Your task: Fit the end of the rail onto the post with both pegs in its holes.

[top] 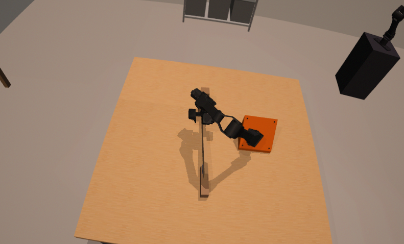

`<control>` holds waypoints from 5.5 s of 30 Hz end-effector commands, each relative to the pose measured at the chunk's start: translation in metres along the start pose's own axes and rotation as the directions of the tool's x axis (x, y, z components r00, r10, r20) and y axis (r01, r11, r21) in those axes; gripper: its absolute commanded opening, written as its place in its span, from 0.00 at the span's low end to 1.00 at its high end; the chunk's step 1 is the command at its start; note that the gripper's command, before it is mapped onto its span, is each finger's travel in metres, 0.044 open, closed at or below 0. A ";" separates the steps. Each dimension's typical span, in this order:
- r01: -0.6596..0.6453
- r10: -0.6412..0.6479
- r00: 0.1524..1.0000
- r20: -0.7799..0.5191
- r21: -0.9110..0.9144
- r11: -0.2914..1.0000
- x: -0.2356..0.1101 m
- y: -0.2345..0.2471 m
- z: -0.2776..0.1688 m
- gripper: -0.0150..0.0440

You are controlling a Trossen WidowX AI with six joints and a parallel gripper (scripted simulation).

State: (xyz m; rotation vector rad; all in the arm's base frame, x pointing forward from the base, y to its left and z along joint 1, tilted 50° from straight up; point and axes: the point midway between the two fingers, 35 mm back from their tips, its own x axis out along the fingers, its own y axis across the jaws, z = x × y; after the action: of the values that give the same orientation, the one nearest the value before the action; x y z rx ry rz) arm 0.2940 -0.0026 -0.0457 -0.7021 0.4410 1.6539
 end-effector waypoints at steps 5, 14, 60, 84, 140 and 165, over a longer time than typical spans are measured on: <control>-0.003 0.003 1.000 0.007 0.008 1.000 0.015 0.002 0.002 1.00; -0.003 0.003 1.000 0.009 0.008 1.000 0.029 0.003 0.003 1.00; -0.003 0.003 1.000 0.010 0.008 1.000 0.030 0.003 0.003 0.25; -0.003 0.003 1.000 0.010 0.008 1.000 0.018 -0.002 0.002 0.25; -0.003 0.003 1.000 0.008 0.008 1.000 -0.009 -0.002 0.002 0.25; -0.004 0.003 1.000 0.009 0.008 1.000 -0.006 0.000 0.002 0.25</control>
State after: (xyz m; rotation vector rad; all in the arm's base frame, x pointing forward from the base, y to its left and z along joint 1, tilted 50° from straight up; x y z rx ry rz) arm 0.2939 -0.0039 -0.0414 -0.6884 0.4424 1.6608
